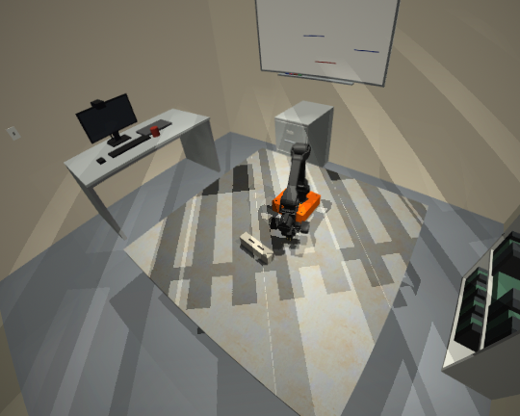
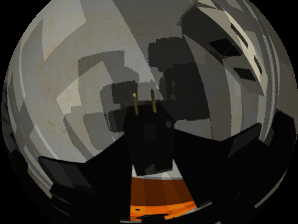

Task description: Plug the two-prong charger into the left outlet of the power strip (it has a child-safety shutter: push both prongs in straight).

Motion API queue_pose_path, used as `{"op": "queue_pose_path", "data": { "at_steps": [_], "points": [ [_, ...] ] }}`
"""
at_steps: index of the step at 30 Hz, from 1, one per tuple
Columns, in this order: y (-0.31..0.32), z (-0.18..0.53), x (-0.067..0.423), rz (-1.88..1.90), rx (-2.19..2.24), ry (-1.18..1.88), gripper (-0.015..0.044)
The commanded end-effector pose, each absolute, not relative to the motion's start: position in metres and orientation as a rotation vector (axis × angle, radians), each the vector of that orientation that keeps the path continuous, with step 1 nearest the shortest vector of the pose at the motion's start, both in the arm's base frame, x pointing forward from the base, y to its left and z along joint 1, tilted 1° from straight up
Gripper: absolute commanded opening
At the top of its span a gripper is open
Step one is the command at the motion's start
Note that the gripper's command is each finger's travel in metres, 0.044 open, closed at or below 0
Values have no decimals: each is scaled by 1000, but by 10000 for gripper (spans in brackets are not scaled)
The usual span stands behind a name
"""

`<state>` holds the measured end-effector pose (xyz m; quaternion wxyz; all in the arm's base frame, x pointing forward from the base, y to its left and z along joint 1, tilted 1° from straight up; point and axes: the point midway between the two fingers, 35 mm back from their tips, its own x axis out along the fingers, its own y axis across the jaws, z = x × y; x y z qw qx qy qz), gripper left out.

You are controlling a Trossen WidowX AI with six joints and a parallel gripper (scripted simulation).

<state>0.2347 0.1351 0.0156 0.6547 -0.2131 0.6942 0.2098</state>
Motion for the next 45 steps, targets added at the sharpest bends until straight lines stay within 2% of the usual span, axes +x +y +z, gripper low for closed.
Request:
{"op": "queue_pose_path", "data": {
  "at_steps": [1,26,45],
  "points": [
    [129,11,241,416,-413,1590,0],
    [87,-13,271,102,-79,1631,0],
    [87,-13,290,91,-68,1630,0]
  ]
}}
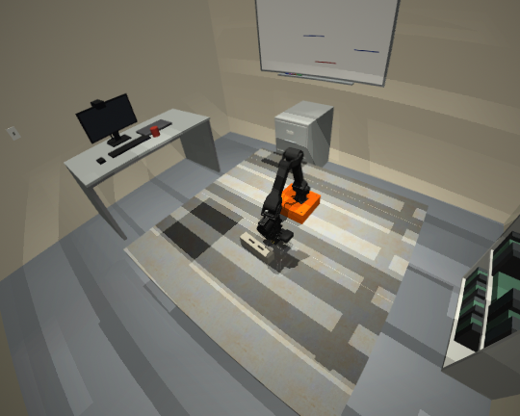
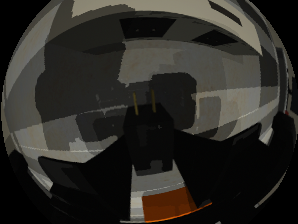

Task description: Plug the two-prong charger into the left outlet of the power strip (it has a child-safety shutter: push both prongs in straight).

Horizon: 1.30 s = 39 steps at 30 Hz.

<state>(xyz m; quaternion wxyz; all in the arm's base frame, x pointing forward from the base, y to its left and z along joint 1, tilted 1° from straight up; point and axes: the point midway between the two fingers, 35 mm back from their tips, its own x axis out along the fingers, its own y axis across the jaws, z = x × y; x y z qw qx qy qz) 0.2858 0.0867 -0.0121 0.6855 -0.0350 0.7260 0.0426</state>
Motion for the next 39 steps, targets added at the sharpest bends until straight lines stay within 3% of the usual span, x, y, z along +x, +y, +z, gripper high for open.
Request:
{"op": "queue_pose_path", "data": {
  "at_steps": [1,39],
  "points": [
    [87,-13,291,90,-67,1630,0],
    [86,-14,324,70,-46,1628,0]
  ]
}}
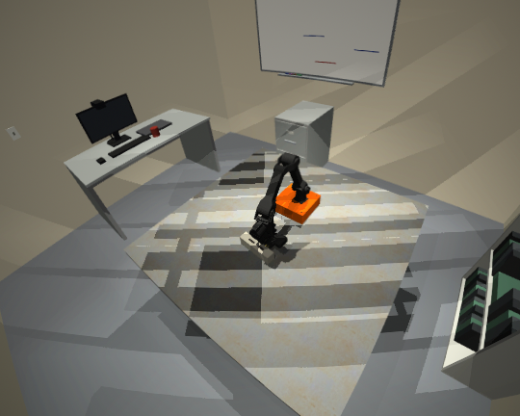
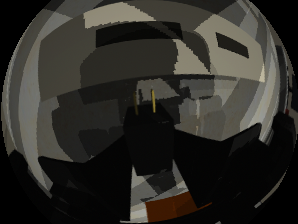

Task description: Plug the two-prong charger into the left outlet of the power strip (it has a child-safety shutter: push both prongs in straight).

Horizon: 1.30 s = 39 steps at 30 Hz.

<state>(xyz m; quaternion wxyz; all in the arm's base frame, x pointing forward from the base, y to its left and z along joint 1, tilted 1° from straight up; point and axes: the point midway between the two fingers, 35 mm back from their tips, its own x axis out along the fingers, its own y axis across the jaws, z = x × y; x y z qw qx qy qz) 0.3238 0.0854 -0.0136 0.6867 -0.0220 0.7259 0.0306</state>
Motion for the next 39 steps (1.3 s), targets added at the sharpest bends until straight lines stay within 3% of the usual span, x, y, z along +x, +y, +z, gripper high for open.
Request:
{"op": "queue_pose_path", "data": {
  "at_steps": [1,39],
  "points": [
    [86,-14,324,70,-46,1628,0],
    [87,-13,333,70,-46,1628,0]
  ]
}}
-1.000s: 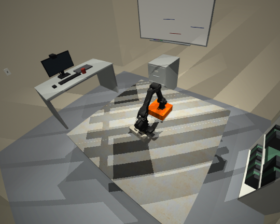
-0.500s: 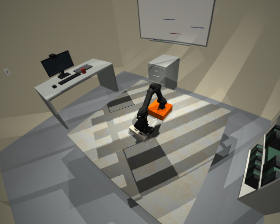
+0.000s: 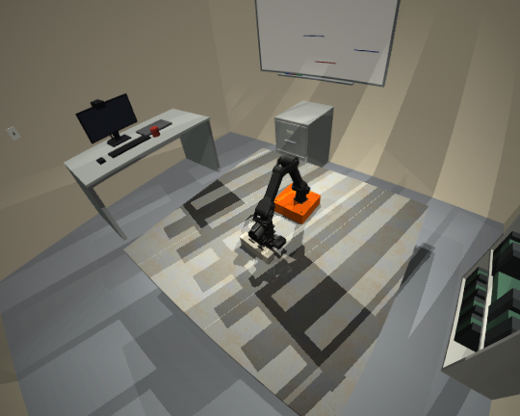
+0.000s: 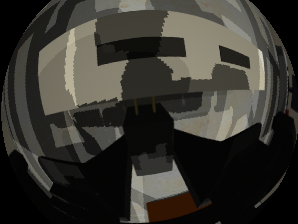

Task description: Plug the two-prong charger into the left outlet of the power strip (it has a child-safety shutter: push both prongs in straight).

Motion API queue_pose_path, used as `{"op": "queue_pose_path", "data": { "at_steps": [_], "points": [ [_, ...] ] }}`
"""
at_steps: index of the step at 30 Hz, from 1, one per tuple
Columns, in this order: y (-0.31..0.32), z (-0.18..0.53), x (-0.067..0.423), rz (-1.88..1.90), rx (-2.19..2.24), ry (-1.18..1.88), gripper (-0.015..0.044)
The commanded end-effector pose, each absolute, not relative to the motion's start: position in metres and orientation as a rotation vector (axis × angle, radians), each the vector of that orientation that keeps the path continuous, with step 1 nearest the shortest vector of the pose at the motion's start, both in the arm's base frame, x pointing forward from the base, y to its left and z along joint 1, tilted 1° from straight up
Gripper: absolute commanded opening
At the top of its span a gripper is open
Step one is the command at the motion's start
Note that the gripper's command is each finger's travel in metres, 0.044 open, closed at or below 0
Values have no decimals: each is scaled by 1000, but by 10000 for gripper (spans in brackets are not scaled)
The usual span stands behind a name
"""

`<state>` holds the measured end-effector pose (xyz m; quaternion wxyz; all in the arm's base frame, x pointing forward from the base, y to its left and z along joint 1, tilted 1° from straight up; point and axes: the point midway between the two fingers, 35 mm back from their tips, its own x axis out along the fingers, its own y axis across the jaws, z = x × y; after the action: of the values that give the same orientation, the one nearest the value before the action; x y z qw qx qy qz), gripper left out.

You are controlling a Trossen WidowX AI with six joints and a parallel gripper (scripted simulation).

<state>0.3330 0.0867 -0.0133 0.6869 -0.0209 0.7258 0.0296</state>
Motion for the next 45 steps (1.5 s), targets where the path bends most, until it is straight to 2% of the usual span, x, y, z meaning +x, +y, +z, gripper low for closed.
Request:
{"op": "queue_pose_path", "data": {
  "at_steps": [1,45],
  "points": [
    [87,-13,333,70,-46,1628,0],
    [88,-13,349,70,-46,1626,0]
  ]
}}
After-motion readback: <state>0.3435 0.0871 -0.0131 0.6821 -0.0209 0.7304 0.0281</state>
